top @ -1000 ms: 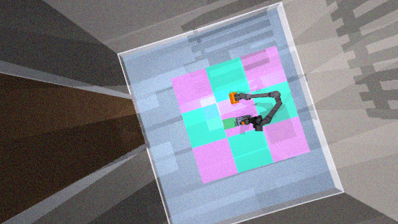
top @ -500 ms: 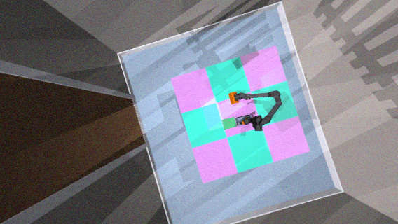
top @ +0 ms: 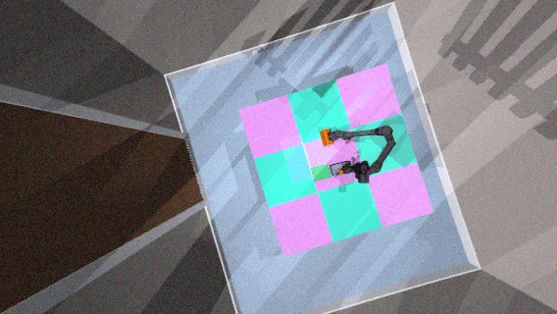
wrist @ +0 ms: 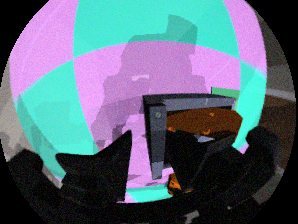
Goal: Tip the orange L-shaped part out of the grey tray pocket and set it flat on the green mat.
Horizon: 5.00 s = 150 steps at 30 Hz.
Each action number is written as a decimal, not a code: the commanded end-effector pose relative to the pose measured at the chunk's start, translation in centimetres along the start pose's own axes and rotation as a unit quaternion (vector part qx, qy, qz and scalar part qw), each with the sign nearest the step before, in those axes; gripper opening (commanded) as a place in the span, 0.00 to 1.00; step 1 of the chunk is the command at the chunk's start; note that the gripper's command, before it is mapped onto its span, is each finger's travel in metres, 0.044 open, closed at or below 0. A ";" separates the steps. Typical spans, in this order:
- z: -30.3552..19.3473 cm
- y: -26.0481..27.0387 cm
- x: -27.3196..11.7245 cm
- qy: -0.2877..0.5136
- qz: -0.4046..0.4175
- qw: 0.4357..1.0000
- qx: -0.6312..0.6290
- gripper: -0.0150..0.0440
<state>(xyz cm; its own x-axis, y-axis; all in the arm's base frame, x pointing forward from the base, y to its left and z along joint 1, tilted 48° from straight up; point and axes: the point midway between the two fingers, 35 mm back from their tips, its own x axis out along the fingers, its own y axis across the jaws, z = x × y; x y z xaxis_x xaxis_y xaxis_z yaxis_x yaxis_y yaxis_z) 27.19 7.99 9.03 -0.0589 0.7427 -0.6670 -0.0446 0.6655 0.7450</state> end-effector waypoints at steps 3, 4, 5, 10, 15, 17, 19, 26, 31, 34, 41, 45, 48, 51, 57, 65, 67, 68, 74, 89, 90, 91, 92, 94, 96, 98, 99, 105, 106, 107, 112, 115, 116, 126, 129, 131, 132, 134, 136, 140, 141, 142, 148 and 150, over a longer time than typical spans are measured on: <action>0.6 -0.5 -3.1 -0.005 -0.006 1.000 0.004 0.56; 0.6 -0.7 -4.4 -0.005 -0.006 1.000 0.007 0.56; 0.6 -0.8 -5.8 -0.006 -0.005 1.000 0.010 0.56; 0.1 -1.2 -9.7 -0.006 0.001 1.000 0.019 0.56; 0.2 -1.3 -9.4 -0.015 0.000 1.000 0.023 0.56; 0.2 -1.3 -9.4 -0.015 0.000 1.000 0.023 0.56; 0.2 -1.3 -9.4 -0.015 0.000 1.000 0.023 0.56; 0.2 -1.3 -9.4 -0.015 0.000 1.000 0.023 0.56; 0.2 -1.3 -9.4 -0.015 0.000 1.000 0.023 0.56; 0.2 -1.3 -9.4 -0.015 0.000 1.000 0.023 0.56; 0.5 -2.2 -9.4 -0.013 -0.003 0.996 -0.083 0.73; 0.8 -3.7 -9.6 -0.010 -0.006 0.968 -0.251 0.73; 1.0 -4.9 -9.7 -0.007 -0.008 0.928 -0.373 0.73; 1.1 -6.0 -9.7 -0.004 -0.008 0.872 -0.490 0.73; 1.3 -8.3 -9.8 0.002 -0.006 0.724 -0.690 0.73; 1.3 -8.5 -9.8 0.002 -0.006 0.704 -0.710 0.73; 1.3 -8.5 -9.8 0.002 -0.006 0.704 -0.710 0.73; 1.3 -8.5 -9.8 0.002 -0.006 0.704 -0.710 0.73; 1.3 -8.6 -8.1 0.002 -0.006 0.704 -0.710 0.73; 1.4 -8.6 -5.8 0.002 -0.006 0.704 -0.710 0.73; 1.4 -8.6 -5.6 0.002 -0.006 0.704 -0.710 0.73; 1.4 -8.6 -5.5 0.002 -0.006 0.704 -0.710 0.73; 1.5 -8.6 -5.3 0.002 -0.006 0.704 -0.710 0.73; 1.5 -8.6 -5.0 0.002 -0.006 0.704 -0.710 0.73; 1.5 -8.6 -4.6 0.002 -0.006 0.704 -0.710 0.73; 1.5 -8.6 -4.3 0.002 -0.006 0.704 -0.710 0.73; 1.5 -8.6 -4.1 0.002 -0.006 0.704 -0.710 0.73; 1.4 -8.6 -3.2 0.002 -0.006 0.704 -0.710 0.73; 1.4 -8.6 -3.0 0.002 -0.006 0.704 -0.710 0.73; 1.4 -8.6 -2.8 0.002 -0.006 0.704 -0.710 0.73; 1.4 -8.6 -2.1 0.001 -0.006 0.704 -0.710 0.73; 1.4 -8.6 -1.9 0.001 -0.006 0.704 -0.710 0.73; 1.6 -8.6 -2.3 0.002 -0.009 0.700 -0.714 0.68; 1.6 -8.6 -2.3 0.002 -0.009 0.700 -0.714 0.44; 1.6 -8.6 -2.3 0.002 -0.009 0.700 -0.714 0.40; 1.6 -8.6 -2.3 0.002 -0.009 0.700 -0.714 0.35; 1.6 -8.6 -2.3 0.002 -0.009 0.700 -0.714 0.30; 1.6 -8.6 -2.3 0.002 -0.009 0.700 -0.714 0.25; 1.6 -8.6 -2.3 0.002 -0.009 0.700 -0.714 0.25; 1.6 -8.6 -2.5 0.002 -0.009 0.701 -0.713 0.25; 1.5 -8.6 -2.6 0.002 -0.009 0.701 -0.713 0.25; 1.5 -8.6 -2.7 0.002 -0.009 0.701 -0.713 0.25; 1.5 -8.6 -3.6 0.002 -0.007 0.703 -0.712 0.25; 1.4 -8.6 -4.0 0.002 -0.007 0.703 -0.711 0.25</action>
<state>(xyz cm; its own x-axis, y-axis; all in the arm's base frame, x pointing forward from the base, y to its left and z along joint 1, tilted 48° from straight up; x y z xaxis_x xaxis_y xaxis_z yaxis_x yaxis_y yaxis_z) 29.00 -0.04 4.86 -0.0568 0.7388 -0.6715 -0.9972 -0.0748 0.0020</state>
